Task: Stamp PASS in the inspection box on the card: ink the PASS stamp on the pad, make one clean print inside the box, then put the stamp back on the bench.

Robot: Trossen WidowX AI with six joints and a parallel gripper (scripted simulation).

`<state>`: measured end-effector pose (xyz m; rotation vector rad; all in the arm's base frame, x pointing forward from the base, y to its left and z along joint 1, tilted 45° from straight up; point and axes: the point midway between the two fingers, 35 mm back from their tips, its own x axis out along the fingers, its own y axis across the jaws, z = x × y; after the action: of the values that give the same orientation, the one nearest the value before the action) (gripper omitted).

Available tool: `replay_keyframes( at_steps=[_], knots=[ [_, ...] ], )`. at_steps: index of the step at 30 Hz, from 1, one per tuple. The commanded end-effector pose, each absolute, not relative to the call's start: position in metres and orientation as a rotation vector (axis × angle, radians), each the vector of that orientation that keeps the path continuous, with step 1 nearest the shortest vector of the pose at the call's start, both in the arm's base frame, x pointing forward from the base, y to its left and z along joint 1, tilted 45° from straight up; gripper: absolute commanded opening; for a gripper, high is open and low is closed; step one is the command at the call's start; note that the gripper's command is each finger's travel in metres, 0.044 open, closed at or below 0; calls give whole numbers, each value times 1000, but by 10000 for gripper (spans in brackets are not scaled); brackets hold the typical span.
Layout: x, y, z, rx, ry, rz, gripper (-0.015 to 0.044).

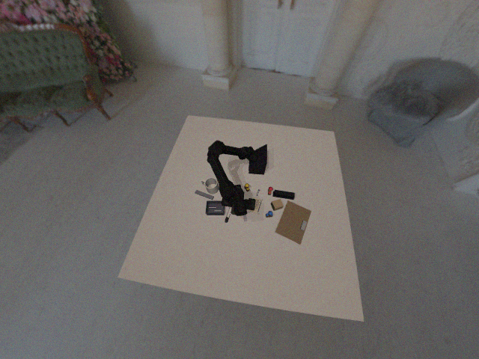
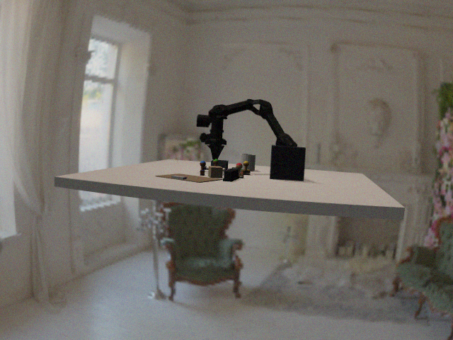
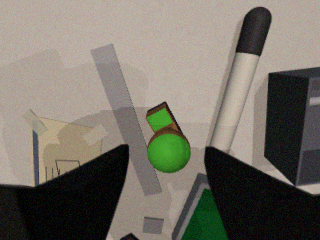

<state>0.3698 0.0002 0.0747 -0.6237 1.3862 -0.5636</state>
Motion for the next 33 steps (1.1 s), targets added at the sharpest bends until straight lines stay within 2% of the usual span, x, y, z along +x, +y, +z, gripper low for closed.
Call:
replay_keyframes(
  at_steps=[1,26,28,33],
  knots=[
    [369,-6,69,-633,1392,-565,221],
    [370,-30,47,-635,1391,-568,221],
    [371,-28,48,-627,1387,-569,168],
    [371,-28,48,-627,1387,-569,135]
  ],
)
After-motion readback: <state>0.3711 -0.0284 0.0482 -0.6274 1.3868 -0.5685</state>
